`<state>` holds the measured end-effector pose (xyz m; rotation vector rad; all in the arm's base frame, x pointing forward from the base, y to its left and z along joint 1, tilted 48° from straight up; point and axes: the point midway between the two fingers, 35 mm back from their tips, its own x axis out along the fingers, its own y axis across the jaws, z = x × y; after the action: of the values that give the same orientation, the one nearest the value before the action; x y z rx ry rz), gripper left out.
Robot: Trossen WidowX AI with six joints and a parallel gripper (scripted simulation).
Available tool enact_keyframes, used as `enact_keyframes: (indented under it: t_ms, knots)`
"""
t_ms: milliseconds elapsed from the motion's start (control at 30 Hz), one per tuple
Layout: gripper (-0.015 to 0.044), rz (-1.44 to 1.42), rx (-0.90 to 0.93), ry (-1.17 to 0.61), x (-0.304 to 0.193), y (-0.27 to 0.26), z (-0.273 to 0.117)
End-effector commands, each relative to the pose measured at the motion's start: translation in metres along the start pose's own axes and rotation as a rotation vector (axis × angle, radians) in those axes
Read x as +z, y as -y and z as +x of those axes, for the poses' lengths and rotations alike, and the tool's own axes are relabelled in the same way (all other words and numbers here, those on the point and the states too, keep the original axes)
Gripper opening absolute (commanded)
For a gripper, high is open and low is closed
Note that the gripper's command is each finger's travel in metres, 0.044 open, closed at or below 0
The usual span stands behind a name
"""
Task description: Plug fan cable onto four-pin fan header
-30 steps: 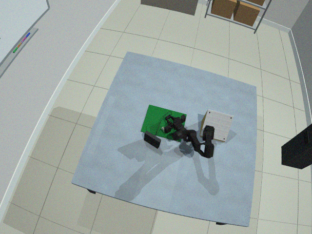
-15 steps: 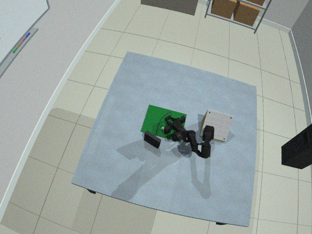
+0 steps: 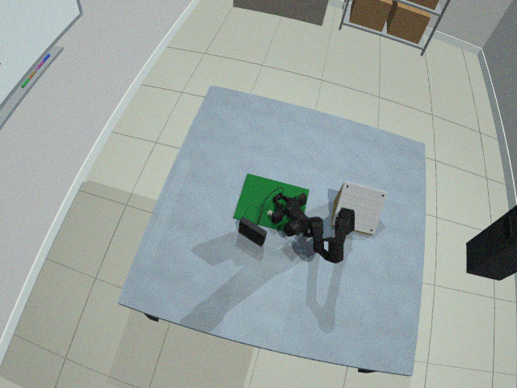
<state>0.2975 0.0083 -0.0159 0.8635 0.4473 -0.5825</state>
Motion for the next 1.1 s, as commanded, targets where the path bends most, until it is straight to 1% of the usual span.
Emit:
enact_keyframes:
  t_ms: [0, 1067]
  knots:
    - [0.0000, 0.003, -0.001, 0.003, -0.0031, 0.0000, 0.0008]
    - [0.0000, 0.000, 0.000, 0.000, -0.0061, 0.0001, 0.0011]
